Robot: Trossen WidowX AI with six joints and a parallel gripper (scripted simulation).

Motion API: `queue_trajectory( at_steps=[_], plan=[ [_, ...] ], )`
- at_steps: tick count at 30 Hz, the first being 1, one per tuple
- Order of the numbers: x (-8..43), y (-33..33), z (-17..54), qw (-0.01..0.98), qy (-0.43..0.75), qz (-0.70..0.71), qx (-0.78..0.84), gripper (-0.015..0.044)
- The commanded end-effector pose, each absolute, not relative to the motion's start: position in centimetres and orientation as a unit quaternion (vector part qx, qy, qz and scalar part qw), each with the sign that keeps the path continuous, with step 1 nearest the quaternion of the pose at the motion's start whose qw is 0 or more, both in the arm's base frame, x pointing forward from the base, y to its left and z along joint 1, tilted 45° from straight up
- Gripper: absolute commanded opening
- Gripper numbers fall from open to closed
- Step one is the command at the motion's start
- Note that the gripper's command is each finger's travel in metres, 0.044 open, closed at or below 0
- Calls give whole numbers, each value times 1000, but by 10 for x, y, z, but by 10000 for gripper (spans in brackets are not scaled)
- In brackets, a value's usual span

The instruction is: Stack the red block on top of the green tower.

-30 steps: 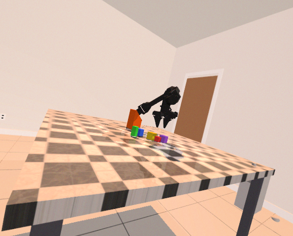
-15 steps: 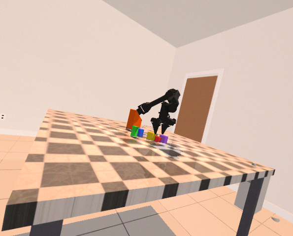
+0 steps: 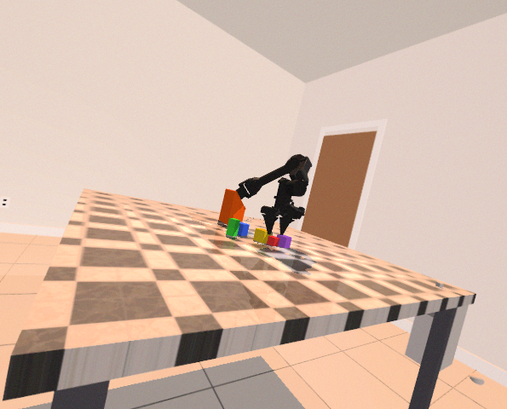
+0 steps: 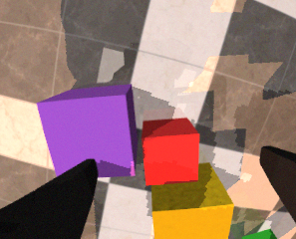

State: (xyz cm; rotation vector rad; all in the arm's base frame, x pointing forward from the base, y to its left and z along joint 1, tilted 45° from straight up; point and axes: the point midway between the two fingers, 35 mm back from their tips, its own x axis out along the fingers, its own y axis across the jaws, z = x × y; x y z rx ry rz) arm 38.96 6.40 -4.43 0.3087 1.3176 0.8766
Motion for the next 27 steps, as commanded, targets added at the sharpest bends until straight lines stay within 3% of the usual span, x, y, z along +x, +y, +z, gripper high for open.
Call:
queue_trajectory(
  at_steps=[1,27],
  plan=[
    [385,81,-57,683,597,399,135,440],
    [384,89,-65,682,597,400,135,440]
  ],
)
